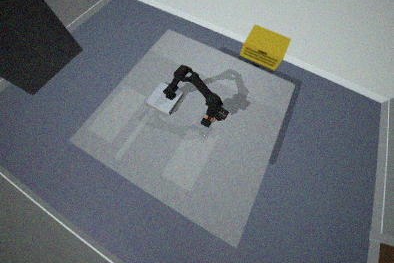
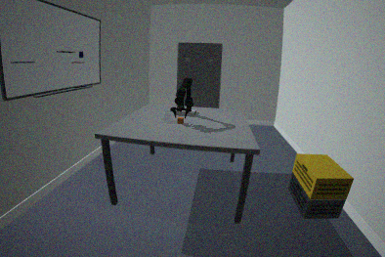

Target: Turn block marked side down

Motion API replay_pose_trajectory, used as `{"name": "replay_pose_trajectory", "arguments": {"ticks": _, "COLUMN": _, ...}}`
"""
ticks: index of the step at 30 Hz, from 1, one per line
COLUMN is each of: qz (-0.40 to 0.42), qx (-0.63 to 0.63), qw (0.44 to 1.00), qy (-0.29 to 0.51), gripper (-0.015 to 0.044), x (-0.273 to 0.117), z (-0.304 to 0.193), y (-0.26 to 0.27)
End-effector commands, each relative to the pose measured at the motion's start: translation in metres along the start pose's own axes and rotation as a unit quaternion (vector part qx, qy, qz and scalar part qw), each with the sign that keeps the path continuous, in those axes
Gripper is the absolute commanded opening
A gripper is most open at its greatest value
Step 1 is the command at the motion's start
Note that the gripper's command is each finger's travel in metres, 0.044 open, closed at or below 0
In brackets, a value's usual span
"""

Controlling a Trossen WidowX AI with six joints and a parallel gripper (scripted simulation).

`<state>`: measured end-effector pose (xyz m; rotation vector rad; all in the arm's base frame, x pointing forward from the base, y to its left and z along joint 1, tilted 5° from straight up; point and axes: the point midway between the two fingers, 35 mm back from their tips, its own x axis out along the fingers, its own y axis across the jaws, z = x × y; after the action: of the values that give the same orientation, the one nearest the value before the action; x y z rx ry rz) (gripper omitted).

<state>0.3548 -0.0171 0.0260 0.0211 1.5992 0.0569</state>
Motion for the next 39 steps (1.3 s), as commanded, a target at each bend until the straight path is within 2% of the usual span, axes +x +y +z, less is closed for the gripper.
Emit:
{"name": "replay_pose_trajectory", "arguments": {"ticks": 1, "qz": -0.001, "qx": -0.002, "qw": 1.0, "qy": 0.003, "gripper": 0.044, "x": 0.009, "z": -0.001, "y": 0.0}}
{"name": "replay_pose_trajectory", "arguments": {"ticks": 10, "qz": -0.001, "qx": -0.002, "qw": 1.0, "qy": 0.003, "gripper": 0.044, "x": 0.021, "z": -0.002, "y": 0.0}}
{"name": "replay_pose_trajectory", "arguments": {"ticks": 18, "qz": -0.001, "qx": -0.002, "qw": 1.0, "qy": 0.003, "gripper": 0.023, "x": 0.021, "z": -0.002, "y": 0.0}}
{"name": "replay_pose_trajectory", "arguments": {"ticks": 37, "qz": -0.001, "qx": -0.002, "qw": 1.0, "qy": 0.003, "gripper": 0.0103, "x": 0.021, "z": -0.002, "y": 0.0}}
{"name": "replay_pose_trajectory", "arguments": {"ticks": 39, "qz": -0.001, "qx": -0.002, "qw": 1.0, "qy": 0.003, "gripper": 0.0051, "x": 0.016, "z": -0.001, "y": 0.0}}
